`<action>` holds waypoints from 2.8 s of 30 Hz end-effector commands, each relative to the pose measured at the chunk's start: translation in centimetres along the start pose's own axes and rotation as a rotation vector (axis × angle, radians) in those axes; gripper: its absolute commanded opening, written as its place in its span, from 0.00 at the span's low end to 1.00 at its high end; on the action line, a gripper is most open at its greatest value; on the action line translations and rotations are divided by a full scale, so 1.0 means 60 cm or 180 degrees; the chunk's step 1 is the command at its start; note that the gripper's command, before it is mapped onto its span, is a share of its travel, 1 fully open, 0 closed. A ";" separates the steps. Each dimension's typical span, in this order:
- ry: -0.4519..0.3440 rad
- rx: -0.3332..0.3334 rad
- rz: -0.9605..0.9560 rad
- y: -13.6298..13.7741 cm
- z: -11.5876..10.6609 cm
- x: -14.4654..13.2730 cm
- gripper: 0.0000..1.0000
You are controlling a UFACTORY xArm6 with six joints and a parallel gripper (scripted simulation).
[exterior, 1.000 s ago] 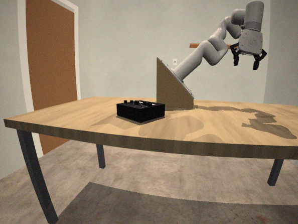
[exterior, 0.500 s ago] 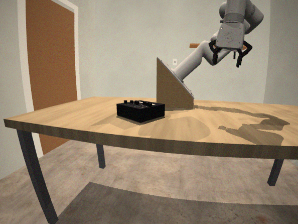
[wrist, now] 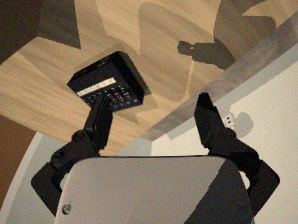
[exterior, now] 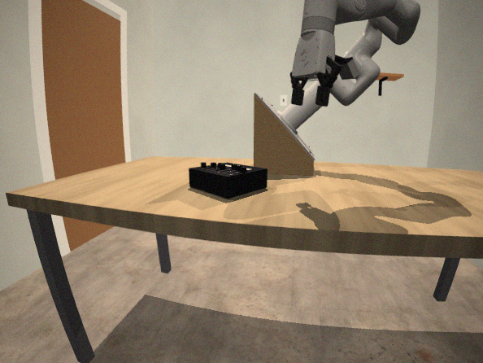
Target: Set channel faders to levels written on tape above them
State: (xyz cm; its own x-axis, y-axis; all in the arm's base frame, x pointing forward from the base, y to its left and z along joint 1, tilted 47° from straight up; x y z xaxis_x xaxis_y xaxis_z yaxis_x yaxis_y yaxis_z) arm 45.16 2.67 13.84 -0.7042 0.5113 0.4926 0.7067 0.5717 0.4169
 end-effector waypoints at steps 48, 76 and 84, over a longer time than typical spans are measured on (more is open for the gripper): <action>0.0553 -0.0159 0.0683 -0.241 0.149 -0.273 1.00; 0.0974 -0.0267 -0.1414 -0.231 0.219 -0.307 1.00; 0.0974 -0.0267 -0.1414 -0.231 0.219 -0.307 1.00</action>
State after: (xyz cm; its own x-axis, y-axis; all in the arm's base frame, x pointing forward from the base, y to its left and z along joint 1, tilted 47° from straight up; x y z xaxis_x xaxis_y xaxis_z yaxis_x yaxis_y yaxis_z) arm 47.35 -6.09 -11.17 -0.8915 0.0131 0.4529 0.3591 0.6301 0.6885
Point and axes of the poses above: the point where the finger pads meet when closed, its own z axis out along the fingers, its own y axis across the jaws, x = y × z, the point moved 6 cm from there along -z, back along the fingers, and after that the axes turned 3 degrees about -z, right-handed, at the moved point
